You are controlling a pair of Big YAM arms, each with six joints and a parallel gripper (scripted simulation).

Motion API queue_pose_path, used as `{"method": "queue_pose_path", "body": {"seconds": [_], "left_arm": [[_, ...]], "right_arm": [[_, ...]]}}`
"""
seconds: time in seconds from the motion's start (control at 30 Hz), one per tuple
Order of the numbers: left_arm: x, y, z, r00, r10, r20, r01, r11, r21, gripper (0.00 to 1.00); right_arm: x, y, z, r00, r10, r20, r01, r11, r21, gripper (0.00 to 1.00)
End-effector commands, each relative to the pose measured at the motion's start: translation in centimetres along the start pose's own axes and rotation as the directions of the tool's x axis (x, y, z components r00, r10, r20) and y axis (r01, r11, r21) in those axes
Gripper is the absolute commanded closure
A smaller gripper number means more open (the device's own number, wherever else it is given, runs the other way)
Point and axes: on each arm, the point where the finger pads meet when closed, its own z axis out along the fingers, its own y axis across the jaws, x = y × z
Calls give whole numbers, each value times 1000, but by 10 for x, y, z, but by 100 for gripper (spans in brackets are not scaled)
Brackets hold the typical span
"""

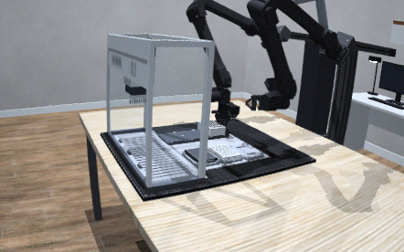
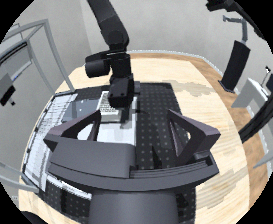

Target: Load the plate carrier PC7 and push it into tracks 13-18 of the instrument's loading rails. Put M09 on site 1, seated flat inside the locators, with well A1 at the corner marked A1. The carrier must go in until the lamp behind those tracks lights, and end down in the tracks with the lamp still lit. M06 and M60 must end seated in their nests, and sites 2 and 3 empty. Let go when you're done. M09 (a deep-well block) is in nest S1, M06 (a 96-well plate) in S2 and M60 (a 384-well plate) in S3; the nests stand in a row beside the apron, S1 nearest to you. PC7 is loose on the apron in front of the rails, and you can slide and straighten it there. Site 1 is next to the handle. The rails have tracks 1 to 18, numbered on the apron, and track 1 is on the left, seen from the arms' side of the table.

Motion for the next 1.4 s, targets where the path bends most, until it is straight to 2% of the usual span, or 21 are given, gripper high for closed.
{"method": "queue_pose_path", "body": {"seconds": [0.0,1.37], "left_arm": [[-11,-8,-4,1000,-6,16,6,1000,12,0],[-11,-8,-4,1000,-6,16,6,1000,12,0]], "right_arm": [[12,21,2,1000,-7,-10,7,1000,-24,95],[13,35,2,999,42,-12,-42,999,-24,95]]}}
